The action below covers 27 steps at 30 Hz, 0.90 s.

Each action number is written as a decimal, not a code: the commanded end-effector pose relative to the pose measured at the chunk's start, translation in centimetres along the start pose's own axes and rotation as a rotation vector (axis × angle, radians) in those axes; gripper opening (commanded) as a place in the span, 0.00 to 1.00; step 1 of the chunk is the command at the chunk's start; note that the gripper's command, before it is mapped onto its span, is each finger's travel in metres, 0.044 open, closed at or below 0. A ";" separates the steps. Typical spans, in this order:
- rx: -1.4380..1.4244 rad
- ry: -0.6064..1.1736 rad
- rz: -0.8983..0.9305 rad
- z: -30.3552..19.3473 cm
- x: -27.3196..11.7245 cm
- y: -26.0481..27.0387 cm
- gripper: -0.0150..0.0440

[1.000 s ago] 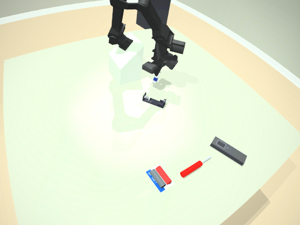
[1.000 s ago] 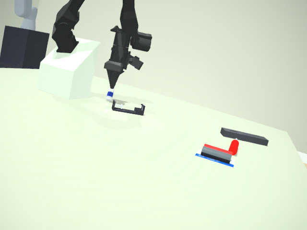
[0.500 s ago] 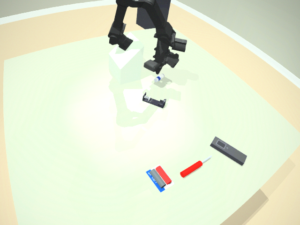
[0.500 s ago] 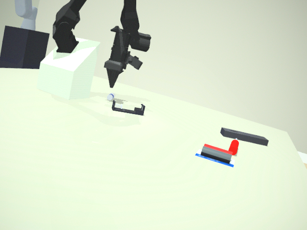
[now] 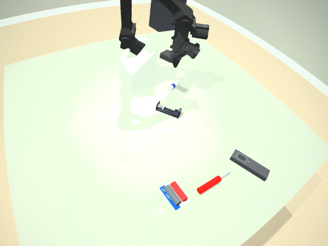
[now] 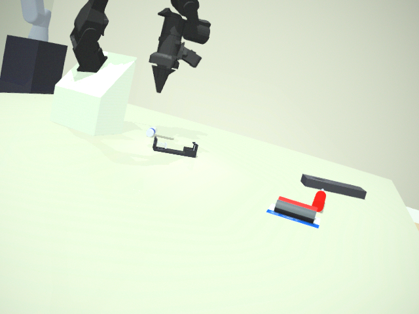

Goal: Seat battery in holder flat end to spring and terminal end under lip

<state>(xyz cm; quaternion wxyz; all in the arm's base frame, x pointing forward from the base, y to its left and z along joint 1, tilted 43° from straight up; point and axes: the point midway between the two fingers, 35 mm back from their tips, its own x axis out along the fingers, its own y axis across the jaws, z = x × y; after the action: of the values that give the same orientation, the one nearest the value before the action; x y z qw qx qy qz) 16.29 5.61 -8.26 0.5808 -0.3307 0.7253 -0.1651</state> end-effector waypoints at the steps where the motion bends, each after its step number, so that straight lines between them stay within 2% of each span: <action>1: 0.000 0.000 0.000 0.0 0.0 0.0 0.25; 5: 0.000 0.000 0.000 0.0 0.0 0.0 0.25; 7: -0.063 0.000 0.001 0.1 0.2 0.1 0.34; 14: -0.718 0.000 0.003 0.3 3.2 1.2 0.64; 22: -1.470 -0.001 0.005 0.1 6.5 2.2 0.64; 27: -1.534 -0.001 0.005 0.1 6.8 2.3 0.64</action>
<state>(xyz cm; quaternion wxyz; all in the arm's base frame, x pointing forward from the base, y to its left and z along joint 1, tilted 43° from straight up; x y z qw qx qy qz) 15.98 4.11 -13.33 0.3096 -0.5949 0.6894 0.2740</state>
